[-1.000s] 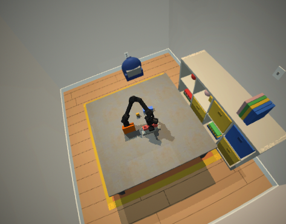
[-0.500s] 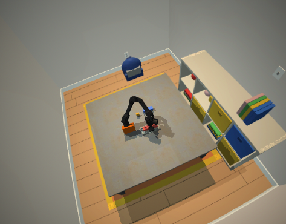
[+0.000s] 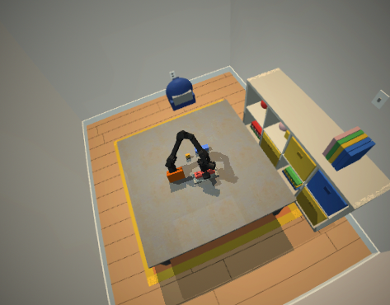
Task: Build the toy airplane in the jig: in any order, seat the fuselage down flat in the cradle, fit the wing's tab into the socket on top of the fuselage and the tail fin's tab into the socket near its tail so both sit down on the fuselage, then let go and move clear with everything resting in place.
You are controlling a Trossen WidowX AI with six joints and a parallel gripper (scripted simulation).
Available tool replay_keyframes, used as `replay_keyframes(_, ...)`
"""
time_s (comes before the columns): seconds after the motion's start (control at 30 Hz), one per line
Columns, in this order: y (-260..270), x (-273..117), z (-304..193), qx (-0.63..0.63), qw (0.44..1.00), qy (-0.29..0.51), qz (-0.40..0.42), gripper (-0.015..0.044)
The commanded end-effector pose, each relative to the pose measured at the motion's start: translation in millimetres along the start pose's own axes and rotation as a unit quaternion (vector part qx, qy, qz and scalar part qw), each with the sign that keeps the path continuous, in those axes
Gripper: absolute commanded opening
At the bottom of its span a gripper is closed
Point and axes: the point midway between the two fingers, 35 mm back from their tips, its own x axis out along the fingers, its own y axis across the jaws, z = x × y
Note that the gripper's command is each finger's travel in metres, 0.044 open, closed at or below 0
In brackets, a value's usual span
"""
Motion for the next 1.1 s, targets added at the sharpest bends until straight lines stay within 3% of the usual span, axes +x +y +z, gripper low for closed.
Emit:
replay_keyframes(0.0,0,0,0,-0.001,1.000,0.000,0.000,0.0319)
replay_keyframes(0.17,0,0,0,-0.001,1.000,0.000,0.000,0.0440)
replay_keyframes(0.47,0,-3,1,0.000,1.000,0.000,-0.001,0.0440)
replay_keyframes(0.7,-2,-104,0,0.005,1.000,-0.001,-0.001,0.0440)
replay_keyframes(1.07,-1,-102,3,0.013,1.000,-0.001,-0.001,0.0440)
